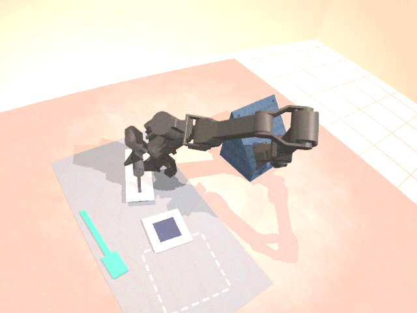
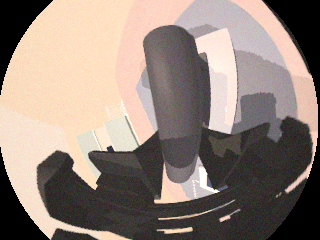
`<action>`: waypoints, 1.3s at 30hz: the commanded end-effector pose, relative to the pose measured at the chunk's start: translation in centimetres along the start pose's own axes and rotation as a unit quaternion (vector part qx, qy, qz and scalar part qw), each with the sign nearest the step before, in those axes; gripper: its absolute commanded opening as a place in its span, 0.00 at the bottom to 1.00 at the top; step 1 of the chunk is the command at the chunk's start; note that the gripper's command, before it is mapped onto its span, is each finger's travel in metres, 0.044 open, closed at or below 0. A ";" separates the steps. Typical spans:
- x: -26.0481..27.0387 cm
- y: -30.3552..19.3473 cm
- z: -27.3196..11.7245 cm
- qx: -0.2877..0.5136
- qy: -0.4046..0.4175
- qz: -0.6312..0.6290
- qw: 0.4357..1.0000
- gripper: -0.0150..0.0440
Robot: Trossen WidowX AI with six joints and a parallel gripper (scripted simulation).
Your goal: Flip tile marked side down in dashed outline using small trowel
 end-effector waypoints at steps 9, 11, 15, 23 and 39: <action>3.2 -0.5 -2.6 0.007 0.016 -0.013 1.000 0.25; 2.7 -1.0 -2.8 0.015 0.017 -0.030 0.999 0.25; 1.8 -2.0 -3.3 0.034 0.018 -0.066 0.997 0.25; 0.1 -3.6 -4.1 0.063 0.020 -0.126 0.990 0.25; -0.8 -3.4 -2.9 0.063 0.020 -0.126 0.990 0.25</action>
Point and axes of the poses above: the point midway between the two fingers, 35 mm back from their tips, its own z axis out along the fingers, its own x axis across the jaws, y = z × x, the point moved 2 cm from there along -z, back along the fingers, and after that the axes turned 1 degree about z, right-handed, at the moved point
